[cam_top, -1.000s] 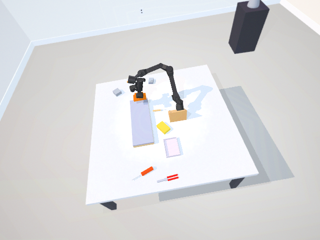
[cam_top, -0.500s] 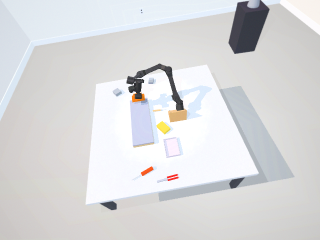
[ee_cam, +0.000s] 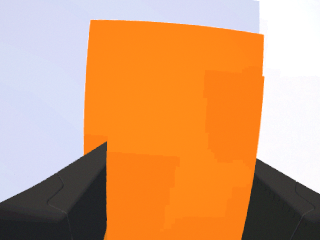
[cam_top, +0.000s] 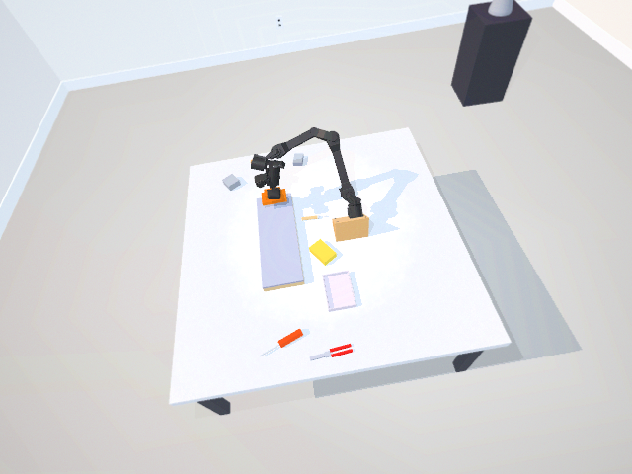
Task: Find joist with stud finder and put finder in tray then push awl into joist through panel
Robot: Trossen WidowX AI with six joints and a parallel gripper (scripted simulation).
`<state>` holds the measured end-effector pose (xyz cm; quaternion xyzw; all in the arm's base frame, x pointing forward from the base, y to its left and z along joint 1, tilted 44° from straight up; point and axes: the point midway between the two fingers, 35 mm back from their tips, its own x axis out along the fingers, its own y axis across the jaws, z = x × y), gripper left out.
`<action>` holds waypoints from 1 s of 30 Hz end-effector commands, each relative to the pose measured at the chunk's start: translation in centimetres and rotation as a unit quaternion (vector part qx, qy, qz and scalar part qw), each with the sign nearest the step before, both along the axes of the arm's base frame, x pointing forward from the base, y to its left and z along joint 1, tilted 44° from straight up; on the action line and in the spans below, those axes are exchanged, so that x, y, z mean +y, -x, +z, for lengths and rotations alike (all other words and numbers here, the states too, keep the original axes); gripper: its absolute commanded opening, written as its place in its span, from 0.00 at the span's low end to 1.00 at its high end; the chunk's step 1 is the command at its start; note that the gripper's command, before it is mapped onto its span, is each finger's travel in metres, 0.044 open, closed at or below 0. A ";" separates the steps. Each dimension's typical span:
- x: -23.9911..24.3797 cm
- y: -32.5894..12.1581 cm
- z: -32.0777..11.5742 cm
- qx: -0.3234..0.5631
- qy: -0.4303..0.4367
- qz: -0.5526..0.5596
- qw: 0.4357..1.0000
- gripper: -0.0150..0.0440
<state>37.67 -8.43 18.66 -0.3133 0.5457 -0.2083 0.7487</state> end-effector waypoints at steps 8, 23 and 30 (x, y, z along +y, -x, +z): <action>-0.9 0.0 -1.1 -0.001 -0.001 0.004 1.000 0.25; -2.3 0.0 -2.5 -0.001 0.000 0.004 1.000 0.25; -2.8 0.0 -3.0 -0.001 0.000 0.004 1.000 0.25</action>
